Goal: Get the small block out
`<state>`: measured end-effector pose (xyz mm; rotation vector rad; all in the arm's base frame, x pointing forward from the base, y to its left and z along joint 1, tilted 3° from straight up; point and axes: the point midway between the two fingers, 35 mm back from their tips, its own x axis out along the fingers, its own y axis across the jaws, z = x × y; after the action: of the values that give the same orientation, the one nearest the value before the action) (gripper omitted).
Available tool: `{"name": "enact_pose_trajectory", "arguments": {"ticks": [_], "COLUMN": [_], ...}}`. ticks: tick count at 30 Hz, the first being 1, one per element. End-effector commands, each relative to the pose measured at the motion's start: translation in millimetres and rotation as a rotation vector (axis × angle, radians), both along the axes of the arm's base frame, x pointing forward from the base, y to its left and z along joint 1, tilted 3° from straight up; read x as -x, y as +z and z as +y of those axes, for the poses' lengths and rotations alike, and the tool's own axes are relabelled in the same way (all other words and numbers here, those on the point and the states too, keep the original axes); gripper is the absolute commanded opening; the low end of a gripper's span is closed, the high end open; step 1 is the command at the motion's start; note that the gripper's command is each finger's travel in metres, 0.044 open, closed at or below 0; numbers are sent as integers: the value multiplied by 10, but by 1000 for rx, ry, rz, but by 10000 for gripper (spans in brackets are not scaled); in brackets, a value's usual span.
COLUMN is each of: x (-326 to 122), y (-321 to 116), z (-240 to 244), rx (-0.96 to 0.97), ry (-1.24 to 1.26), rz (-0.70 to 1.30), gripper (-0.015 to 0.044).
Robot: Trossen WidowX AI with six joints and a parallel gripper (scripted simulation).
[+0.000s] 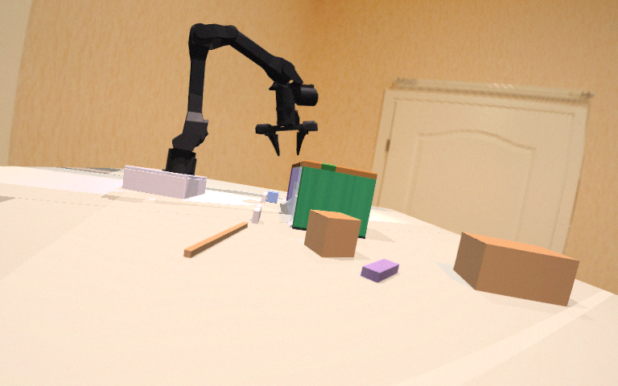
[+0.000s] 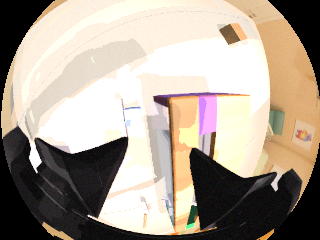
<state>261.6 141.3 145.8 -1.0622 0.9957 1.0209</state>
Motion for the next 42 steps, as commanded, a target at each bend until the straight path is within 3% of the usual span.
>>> {"name": "enact_pose_trajectory", "arguments": {"ticks": [1, 17, 37, 42], "x": [129, 197, 192, 131], "y": [36, 80, 54, -633], "z": [20, 60, 65, 136], "rx": [286, 614, 617, 616], "ry": [856, 1692, 1698, 1698], "rz": [-228, -376, -377, -378], "gripper": [285, 285, 285, 285]}}
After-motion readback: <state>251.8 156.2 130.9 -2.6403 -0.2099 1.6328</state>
